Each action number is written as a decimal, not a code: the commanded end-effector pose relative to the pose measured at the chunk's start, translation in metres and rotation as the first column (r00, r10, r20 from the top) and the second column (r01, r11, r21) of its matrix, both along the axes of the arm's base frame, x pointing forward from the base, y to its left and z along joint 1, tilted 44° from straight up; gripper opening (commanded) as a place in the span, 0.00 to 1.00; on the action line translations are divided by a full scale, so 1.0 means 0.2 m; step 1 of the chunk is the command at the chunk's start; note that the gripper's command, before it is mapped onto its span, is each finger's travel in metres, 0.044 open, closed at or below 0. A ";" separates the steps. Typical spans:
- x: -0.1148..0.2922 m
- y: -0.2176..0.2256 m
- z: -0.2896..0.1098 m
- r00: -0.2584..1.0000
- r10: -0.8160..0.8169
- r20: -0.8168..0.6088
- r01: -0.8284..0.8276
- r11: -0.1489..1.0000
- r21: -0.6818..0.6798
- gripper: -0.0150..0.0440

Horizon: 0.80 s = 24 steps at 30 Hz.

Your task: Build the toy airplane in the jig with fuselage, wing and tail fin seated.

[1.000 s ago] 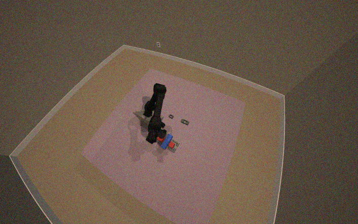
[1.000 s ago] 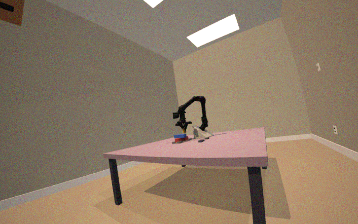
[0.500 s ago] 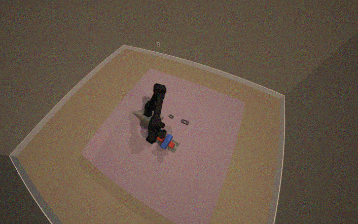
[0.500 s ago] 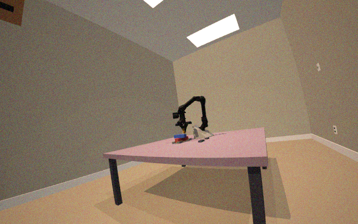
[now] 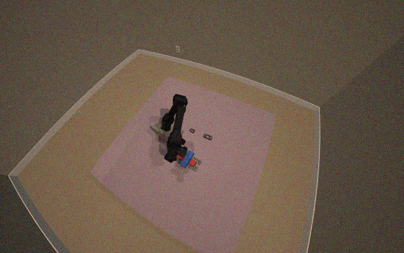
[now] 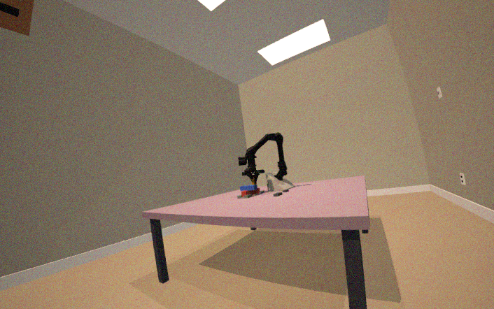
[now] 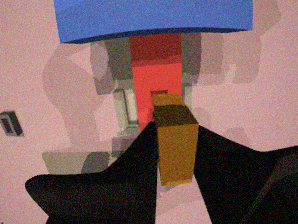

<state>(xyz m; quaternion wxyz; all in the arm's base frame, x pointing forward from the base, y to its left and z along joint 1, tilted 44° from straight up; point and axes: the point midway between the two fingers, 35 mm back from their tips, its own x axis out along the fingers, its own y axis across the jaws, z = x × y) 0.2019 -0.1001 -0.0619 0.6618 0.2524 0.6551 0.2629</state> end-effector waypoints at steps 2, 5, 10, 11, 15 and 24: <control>0.00 0.03 -0.03 1.000 -0.007 -0.001 0.007 1.000 0.003 0.37; 0.00 0.05 -0.05 1.000 -0.007 -0.001 0.007 1.000 0.003 0.37; 0.00 0.08 -0.08 1.000 -0.007 -0.001 0.007 1.000 0.004 0.37; 0.00 0.08 -0.08 1.000 -0.007 -0.001 0.007 1.000 0.004 0.37; 0.00 0.09 -0.09 1.000 -0.007 -0.001 0.007 1.000 0.004 0.37; 0.00 0.08 -0.08 1.000 -0.001 -0.001 0.001 1.000 0.003 0.25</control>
